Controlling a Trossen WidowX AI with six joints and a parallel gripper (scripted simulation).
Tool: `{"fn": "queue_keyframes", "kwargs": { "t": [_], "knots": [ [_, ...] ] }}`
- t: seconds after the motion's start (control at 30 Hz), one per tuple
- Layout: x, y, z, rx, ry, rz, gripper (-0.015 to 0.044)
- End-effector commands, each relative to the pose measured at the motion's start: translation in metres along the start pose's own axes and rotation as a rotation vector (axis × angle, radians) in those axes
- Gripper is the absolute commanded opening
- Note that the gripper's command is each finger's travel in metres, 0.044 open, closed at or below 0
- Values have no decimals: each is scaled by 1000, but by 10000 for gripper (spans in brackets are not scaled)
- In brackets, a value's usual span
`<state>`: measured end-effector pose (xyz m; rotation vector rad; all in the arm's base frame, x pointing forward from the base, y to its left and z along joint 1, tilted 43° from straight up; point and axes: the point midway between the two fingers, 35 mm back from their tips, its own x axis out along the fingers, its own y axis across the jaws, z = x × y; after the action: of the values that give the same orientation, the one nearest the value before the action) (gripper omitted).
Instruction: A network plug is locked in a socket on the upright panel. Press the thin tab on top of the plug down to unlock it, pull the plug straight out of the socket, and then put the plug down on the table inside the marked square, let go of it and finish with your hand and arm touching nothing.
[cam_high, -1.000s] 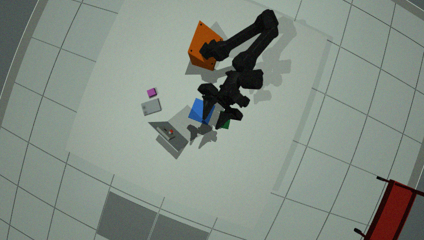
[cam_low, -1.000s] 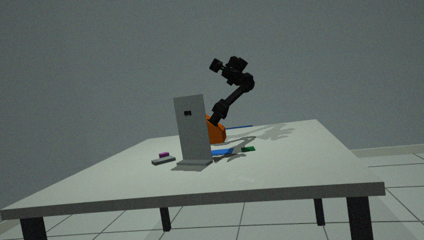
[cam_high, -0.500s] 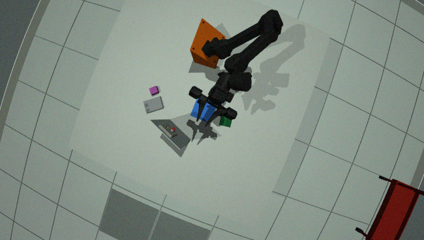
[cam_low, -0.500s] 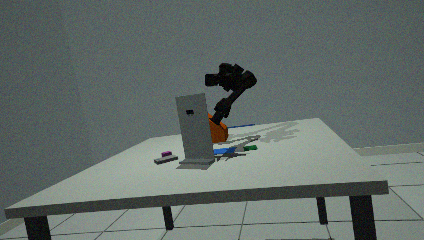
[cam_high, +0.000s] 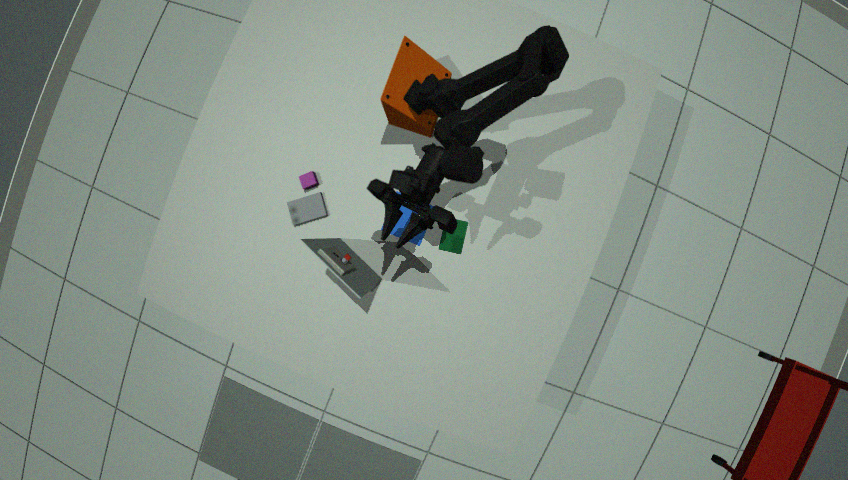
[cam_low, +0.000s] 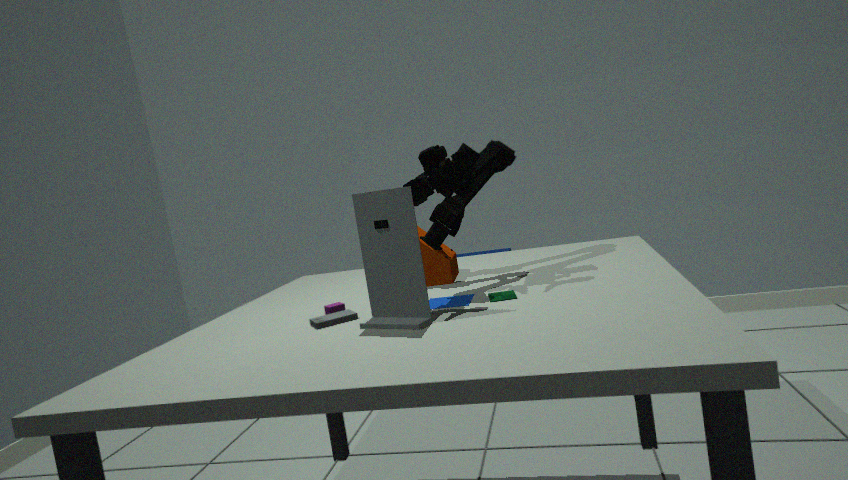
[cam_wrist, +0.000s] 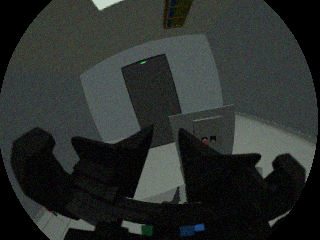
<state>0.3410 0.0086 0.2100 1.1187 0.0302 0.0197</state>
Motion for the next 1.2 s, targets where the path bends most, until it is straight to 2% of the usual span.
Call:
{"fn": "queue_keyframes", "kwargs": {
  "t": [0.0, 0.97, 1.17],
  "knots": [
    [-2, -12, -11, 124, 23, -8, 156],
    [-39, -76, -61, 1130, 84, -101, 156],
    [-42, -79, -63, 1181, 85, -108, 156]
  ]
}}
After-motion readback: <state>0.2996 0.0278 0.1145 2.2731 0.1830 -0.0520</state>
